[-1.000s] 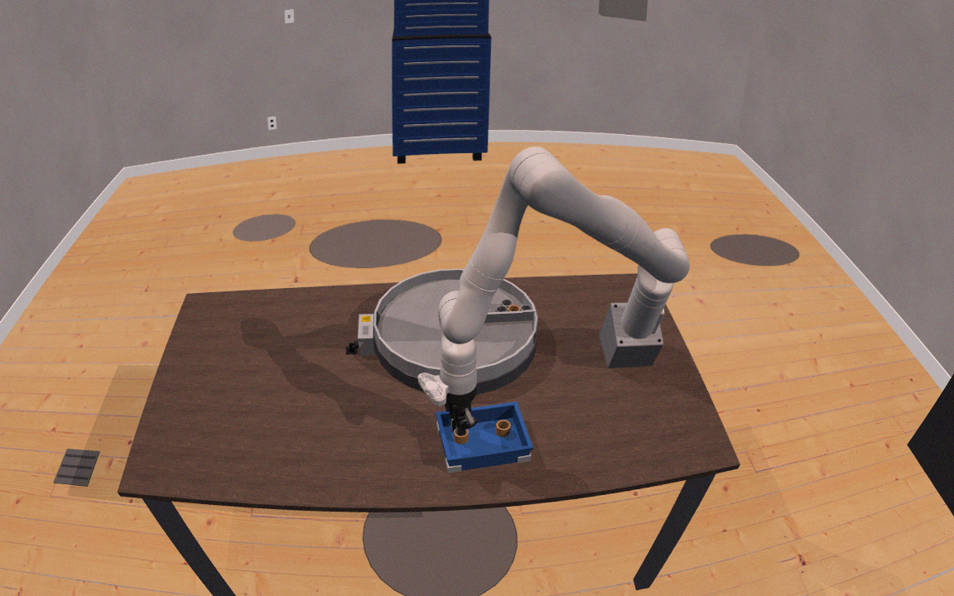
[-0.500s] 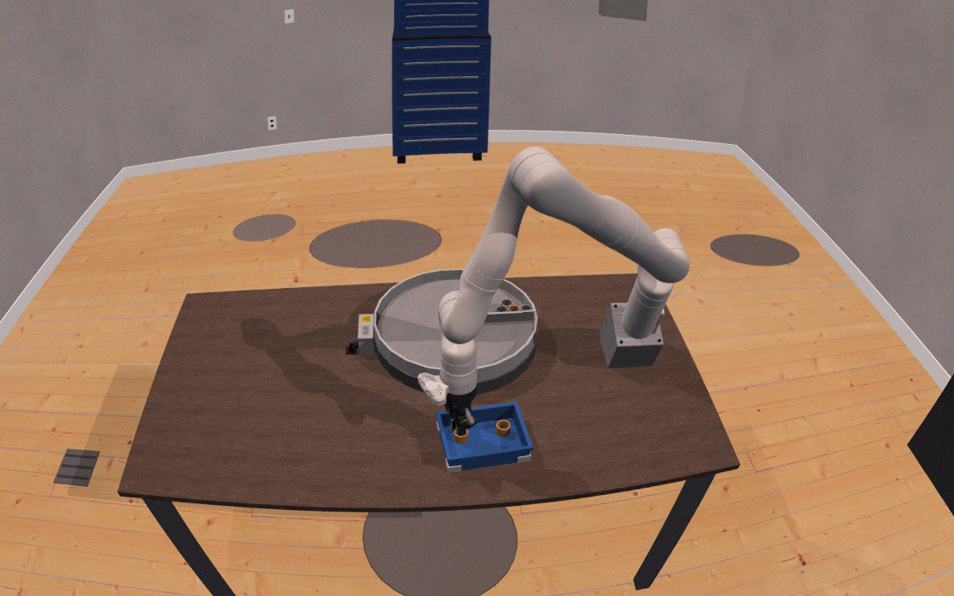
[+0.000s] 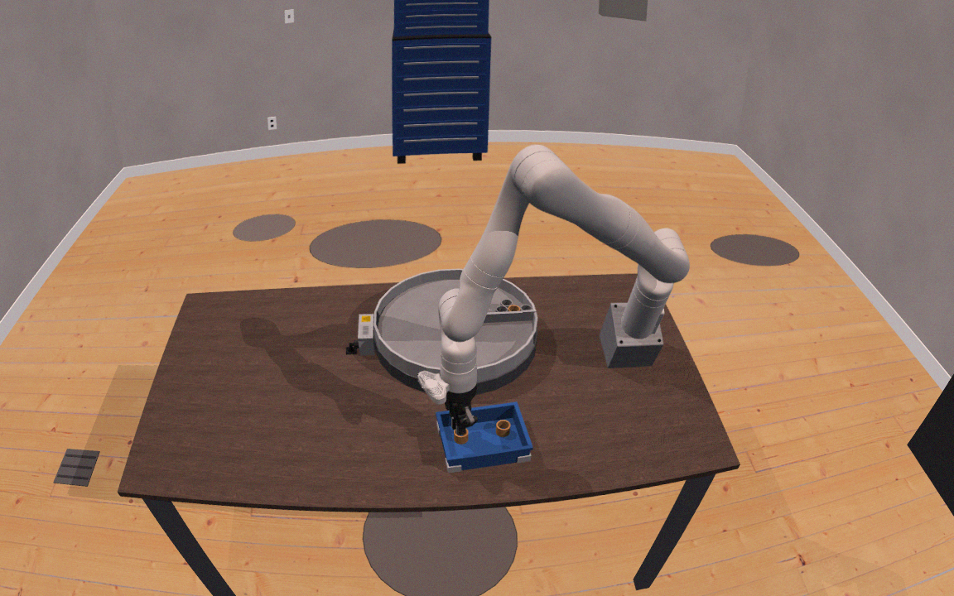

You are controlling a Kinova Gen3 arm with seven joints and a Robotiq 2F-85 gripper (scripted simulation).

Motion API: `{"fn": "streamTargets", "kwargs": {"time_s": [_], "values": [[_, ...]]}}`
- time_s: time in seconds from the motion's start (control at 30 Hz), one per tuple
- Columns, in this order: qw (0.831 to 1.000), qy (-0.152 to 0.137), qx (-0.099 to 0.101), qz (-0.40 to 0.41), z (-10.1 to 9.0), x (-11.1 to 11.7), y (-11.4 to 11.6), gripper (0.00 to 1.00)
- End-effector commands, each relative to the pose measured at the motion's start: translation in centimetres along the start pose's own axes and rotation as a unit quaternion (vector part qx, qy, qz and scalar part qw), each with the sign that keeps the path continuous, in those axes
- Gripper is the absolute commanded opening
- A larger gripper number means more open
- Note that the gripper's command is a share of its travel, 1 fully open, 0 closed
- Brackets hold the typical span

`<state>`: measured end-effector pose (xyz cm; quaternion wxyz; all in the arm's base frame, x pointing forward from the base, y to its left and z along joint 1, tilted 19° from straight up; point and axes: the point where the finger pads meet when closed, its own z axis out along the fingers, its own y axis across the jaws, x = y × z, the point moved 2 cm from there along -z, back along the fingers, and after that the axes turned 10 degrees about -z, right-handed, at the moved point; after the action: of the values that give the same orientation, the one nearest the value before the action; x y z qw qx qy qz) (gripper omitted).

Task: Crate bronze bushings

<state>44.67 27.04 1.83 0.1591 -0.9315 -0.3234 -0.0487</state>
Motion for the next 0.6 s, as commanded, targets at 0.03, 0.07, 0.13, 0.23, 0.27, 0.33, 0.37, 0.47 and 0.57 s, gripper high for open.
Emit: {"fn": "streamTargets", "kwargs": {"time_s": [0.03,0.07,0.13,0.23,0.27,0.33,0.37,0.47,0.57], "values": [[1.0,0.001,0.0,0.0,-0.09,0.07,0.04,0.16],[1.0,0.001,0.0,0.0,-0.19,0.06,0.04,0.16],[1.0,0.001,0.0,0.0,-0.38,0.06,0.04,0.16],[1.0,0.001,0.0,0.0,-0.58,0.05,0.04,0.16],[1.0,0.001,0.0,0.0,-0.58,0.05,0.04,0.16],[1.0,0.001,0.0,0.0,-0.58,0.05,0.04,0.16],[1.0,0.001,0.0,0.0,-0.58,0.05,0.04,0.16],[1.0,0.001,0.0,0.0,-0.58,0.05,0.04,0.16],[1.0,0.001,0.0,0.0,-0.58,0.05,0.04,0.16]]}}
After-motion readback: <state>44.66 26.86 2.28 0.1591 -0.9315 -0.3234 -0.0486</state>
